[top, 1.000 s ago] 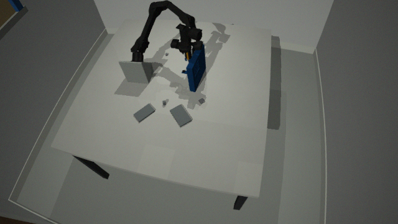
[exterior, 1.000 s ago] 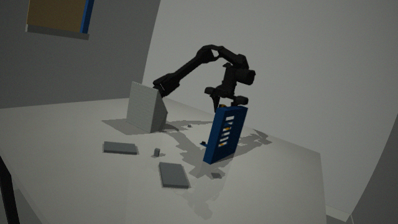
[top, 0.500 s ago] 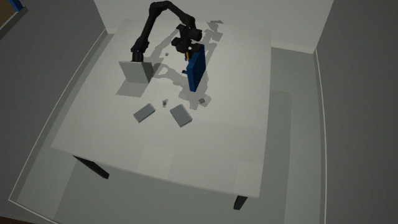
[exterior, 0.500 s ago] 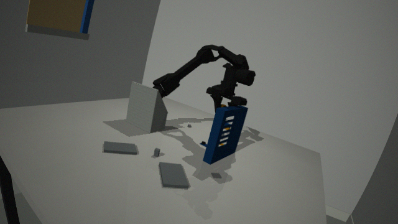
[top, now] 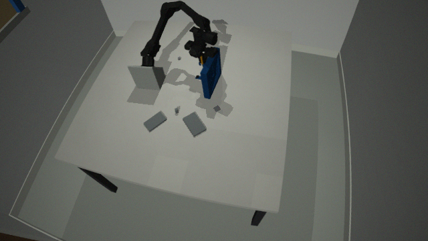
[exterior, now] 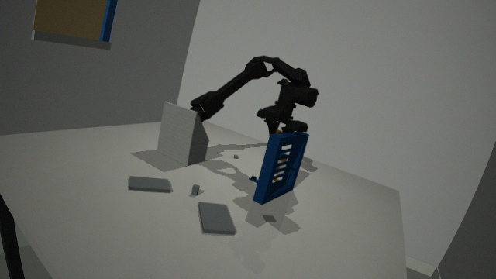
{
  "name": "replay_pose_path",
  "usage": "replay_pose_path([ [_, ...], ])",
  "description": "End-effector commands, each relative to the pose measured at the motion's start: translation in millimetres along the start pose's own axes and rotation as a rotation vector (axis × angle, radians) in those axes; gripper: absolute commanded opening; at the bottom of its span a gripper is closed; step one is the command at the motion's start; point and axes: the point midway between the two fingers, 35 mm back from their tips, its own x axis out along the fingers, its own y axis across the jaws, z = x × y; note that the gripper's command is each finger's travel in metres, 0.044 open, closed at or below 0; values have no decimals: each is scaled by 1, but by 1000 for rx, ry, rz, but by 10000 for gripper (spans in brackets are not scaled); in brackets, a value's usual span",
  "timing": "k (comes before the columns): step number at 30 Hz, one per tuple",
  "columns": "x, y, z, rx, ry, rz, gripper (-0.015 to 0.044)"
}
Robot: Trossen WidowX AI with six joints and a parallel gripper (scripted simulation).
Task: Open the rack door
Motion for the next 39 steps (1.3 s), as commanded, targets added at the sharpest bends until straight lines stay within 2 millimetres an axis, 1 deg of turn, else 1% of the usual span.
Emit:
replay_pose_path([
  [1, 0, 0, 1, 4, -5, -1, 170],
  [23, 0, 0, 1, 4, -5, -1, 24],
  [27, 0, 0, 1, -9, -5, -1, 24],
  [39, 0, -8, 7, -246, -5, -2, 24],
])
